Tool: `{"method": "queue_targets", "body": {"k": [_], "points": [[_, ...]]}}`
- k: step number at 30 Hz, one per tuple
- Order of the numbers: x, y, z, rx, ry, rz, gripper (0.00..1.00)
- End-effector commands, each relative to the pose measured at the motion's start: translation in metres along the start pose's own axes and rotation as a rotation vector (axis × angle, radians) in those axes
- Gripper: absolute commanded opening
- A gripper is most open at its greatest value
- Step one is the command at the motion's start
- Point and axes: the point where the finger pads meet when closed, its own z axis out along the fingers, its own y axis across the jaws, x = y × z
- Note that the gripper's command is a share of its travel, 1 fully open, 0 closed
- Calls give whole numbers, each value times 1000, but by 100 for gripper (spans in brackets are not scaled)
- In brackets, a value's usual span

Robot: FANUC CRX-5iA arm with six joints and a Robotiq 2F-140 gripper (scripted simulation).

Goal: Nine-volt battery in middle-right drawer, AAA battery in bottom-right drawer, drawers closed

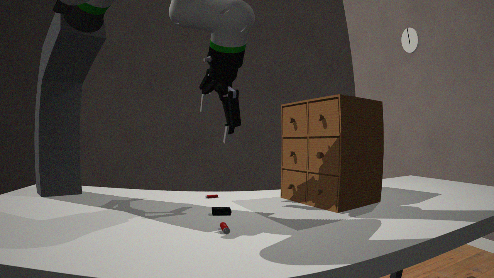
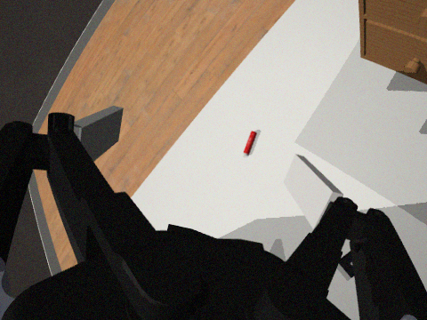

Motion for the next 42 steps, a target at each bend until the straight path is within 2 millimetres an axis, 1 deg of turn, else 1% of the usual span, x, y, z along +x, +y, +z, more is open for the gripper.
{"method": "queue_targets", "body": {"k": [1,2,3,5,6,8,9,10,11,12,13,14,16,17,19,20,21,22,25,27,30,34,35,42], "points": [[36,-5,28,94,249,-53,100],[49,1,29,83,291,-58,100],[49,1,29,90,322,-64,100],[72,24,24,55,392,-77,100],[72,24,24,55,427,-83,100],[86,58,12,7,488,-99,100],[86,58,12,-2,523,-104,100],[89,77,3,-32,550,-111,100],[89,77,3,-47,585,-115,100],[90,97,-7,-80,609,-123,100],[88,116,-17,-114,631,-130,100],[88,116,-17,-135,662,-135,100],[88,116,-17,-135,662,-135,100],[85,134,-28,-223,739,-153,100],[74,166,-49,-295,762,-168,100],[74,166,-49,-325,789,-174,100],[68,179,-59,-368,803,-183,100],[68,179,-59,-404,829,-189,100],[51,207,-83,-535,867,-214,100],[43,217,-92,-622,893,-229,100],[38,222,-98,-746,938,-249,100],[38,223,-99,-753,941,-250,100],[38,223,-99,-753,941,-250,20],[38,223,-99,-753,941,-250,20]]}}
